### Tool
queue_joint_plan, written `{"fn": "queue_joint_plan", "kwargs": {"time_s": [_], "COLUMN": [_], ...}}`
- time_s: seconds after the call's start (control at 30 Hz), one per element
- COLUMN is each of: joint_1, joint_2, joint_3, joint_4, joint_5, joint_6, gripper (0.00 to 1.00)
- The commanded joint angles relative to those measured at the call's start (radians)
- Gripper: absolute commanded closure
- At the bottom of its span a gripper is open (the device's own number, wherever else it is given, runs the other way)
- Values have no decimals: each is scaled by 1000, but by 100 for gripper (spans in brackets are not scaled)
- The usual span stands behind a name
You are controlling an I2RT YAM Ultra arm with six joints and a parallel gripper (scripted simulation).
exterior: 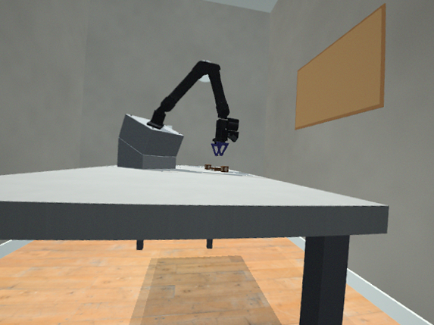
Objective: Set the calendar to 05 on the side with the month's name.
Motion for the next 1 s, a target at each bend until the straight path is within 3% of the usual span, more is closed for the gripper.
{"fn": "queue_joint_plan", "kwargs": {"time_s": [0.0, 0.33, 0.43, 0.5, 0.9, 0.97], "joint_1": [-17, -102, -104, -133, -225, -225], "joint_2": [-18, -35, -35, -41, -60, -60], "joint_3": [16, 32, 32, 38, 55, 55], "joint_4": [-1, -8, -8, -11, -19, -19], "joint_5": [-12, -34, -34, -42, -66, -66], "joint_6": [141, 466, 473, 584, 941, 941], "gripper": [0, 0, 0, 0, 0, 0]}}
